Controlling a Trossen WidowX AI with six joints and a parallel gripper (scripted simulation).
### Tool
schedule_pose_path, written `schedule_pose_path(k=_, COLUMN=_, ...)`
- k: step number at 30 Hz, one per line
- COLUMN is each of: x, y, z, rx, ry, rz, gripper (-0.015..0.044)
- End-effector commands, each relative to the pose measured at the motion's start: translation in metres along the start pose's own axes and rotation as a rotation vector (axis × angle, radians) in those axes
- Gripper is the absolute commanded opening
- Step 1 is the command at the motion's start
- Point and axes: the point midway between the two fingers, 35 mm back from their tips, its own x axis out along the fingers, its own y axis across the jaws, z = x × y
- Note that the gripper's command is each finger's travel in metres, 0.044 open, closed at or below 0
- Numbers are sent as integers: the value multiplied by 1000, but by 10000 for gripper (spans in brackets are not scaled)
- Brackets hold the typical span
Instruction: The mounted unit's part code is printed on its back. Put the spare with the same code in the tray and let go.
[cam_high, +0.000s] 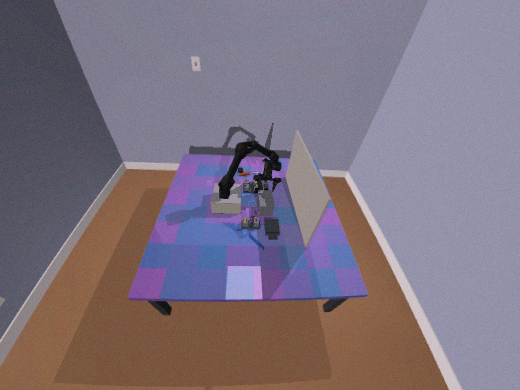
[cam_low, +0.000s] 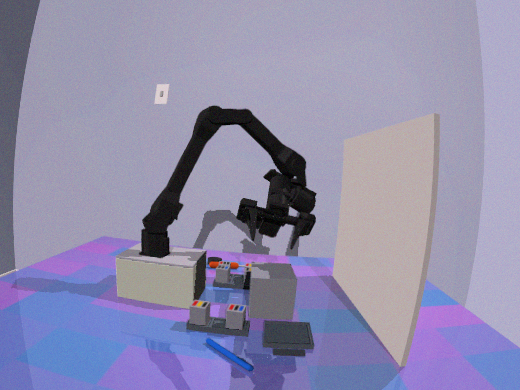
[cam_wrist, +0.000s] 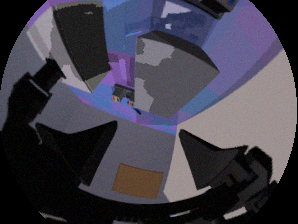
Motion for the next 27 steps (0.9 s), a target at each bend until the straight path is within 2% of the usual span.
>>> schedule_pose_path(k=1, x=-9, y=-49, z=-32, rx=1075, ry=-513, rz=279, gripper=440)
schedule_pose_path(k=11, x=-21, y=-76, z=-67, rx=1553, ry=-742, rz=501, gripper=440)
schedule_pose_path(k=27, x=-22, y=-77, z=-69, rx=1574, ry=-753, rz=513, gripper=440)
